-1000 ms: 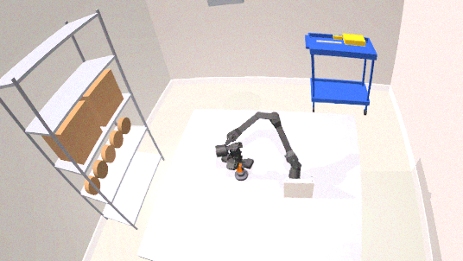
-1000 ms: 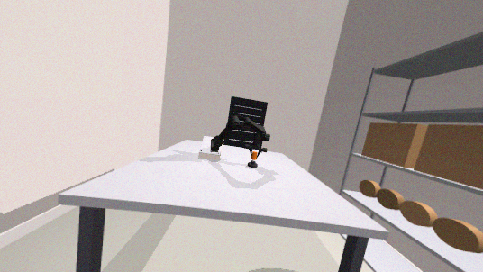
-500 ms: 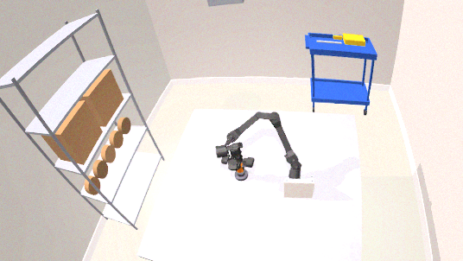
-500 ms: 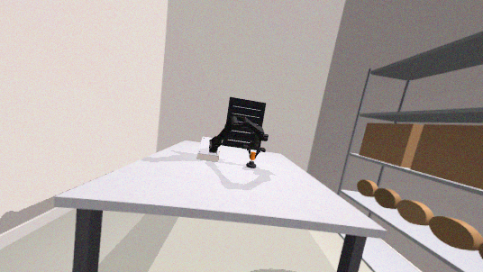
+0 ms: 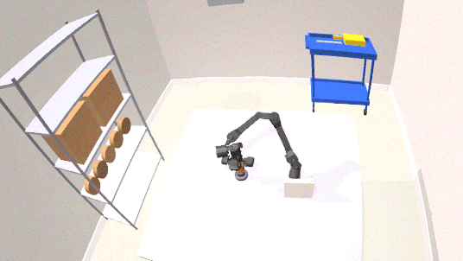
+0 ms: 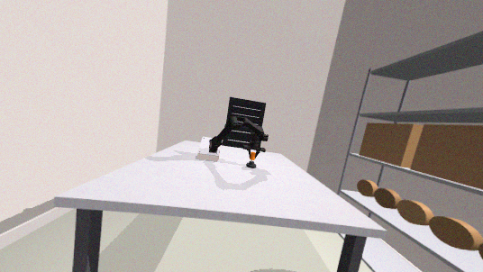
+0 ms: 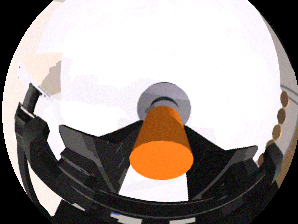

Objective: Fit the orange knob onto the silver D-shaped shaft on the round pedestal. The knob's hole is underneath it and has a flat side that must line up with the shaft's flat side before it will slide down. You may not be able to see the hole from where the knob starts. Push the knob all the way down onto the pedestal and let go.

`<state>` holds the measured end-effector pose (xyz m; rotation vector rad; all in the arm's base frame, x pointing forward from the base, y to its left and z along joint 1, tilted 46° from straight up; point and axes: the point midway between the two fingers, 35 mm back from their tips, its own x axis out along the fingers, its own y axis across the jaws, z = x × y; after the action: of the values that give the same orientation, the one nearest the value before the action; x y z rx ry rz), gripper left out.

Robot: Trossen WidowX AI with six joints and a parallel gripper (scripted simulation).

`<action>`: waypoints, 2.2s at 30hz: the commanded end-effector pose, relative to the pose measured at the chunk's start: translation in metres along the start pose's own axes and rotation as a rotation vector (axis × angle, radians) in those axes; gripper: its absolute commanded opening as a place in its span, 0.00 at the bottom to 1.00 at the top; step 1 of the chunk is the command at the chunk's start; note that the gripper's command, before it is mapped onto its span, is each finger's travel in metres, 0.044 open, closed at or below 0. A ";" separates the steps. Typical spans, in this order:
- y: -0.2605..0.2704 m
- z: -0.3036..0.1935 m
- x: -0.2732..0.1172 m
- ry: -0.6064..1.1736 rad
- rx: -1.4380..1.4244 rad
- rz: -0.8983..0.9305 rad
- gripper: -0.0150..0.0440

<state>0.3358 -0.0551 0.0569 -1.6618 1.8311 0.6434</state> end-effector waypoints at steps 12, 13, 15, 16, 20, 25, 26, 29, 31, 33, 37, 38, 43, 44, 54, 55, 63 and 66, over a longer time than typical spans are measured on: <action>0.000 0.002 -0.002 -0.004 -0.001 -0.007 0.25; 0.000 0.002 -0.002 -0.004 -0.001 -0.007 0.25; 0.000 0.002 0.000 -0.004 -0.001 -0.007 0.25; 0.000 0.002 0.001 -0.004 -0.001 -0.007 0.25; 0.000 0.002 0.001 -0.004 -0.001 -0.007 0.25; 0.000 0.002 0.001 -0.004 -0.001 -0.007 0.25; 0.000 0.002 0.001 -0.004 -0.001 -0.007 0.25; -0.001 0.002 0.000 -0.004 -0.001 -0.007 0.25; -0.001 0.001 -0.001 -0.004 -0.001 -0.007 0.25; -0.002 0.001 -0.002 -0.004 -0.001 -0.007 0.25; -0.002 0.000 -0.003 -0.004 -0.049 -0.007 0.25; -0.002 -0.001 -0.003 -0.003 -0.078 -0.007 0.25; -0.003 -0.003 -0.003 -0.003 -0.210 -0.007 0.25; -0.003 -0.003 -0.003 -0.003 -0.210 -0.007 0.25; -0.001 -0.001 -0.003 -0.003 -0.210 -0.007 0.25; -0.001 0.000 -0.003 -0.003 -0.211 -0.007 0.25; -0.001 0.000 0.001 -0.003 -0.210 -0.007 0.25; -0.001 0.000 0.001 -0.003 -0.210 -0.007 0.25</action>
<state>0.3361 -0.0559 0.0555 -1.7958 1.8107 0.8650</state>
